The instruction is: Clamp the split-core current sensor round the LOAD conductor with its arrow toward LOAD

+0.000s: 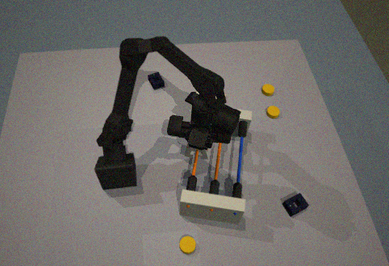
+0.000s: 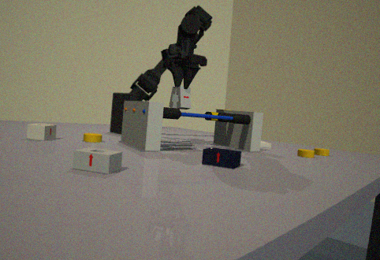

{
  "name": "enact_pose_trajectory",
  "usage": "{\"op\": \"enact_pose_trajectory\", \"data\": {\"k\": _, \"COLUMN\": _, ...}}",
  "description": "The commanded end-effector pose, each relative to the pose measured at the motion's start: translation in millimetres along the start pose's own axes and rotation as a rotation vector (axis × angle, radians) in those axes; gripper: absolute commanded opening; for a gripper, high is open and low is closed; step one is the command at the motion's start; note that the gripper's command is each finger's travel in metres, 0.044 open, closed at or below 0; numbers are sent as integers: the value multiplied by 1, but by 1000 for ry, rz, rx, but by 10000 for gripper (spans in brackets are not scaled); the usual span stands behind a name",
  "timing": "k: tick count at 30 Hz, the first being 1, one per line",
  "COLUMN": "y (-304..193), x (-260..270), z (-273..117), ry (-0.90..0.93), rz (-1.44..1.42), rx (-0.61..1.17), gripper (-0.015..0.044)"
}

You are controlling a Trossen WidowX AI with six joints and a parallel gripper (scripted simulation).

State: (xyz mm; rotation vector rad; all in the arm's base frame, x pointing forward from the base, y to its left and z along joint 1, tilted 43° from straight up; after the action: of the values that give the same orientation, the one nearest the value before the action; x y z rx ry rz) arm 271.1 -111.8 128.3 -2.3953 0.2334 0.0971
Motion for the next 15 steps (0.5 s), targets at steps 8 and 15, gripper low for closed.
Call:
{"op": "enact_pose_trajectory", "data": {"k": 8, "y": 0, "x": 1, "z": 17, "ry": 2, "rz": 13, "rx": 3, "gripper": 0}}
{"op": "enact_pose_trajectory", "data": {"k": 15, "y": 0, "x": 1, "z": 29, "ry": 2, "rz": 13, "rx": 3, "gripper": 0}}
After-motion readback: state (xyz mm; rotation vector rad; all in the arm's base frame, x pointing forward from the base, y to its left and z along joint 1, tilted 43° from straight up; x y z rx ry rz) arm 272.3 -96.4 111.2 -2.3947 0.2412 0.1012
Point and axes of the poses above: the point midway between the two fingers, 35 mm back from their tips, its own z axis out along the fingers, its own x axis across the jaws, y = z × x, the point moved 8 cm from there along -z, back along the fingers, and after that the axes turned 4 degrees about -z, right-handed, at the moved point
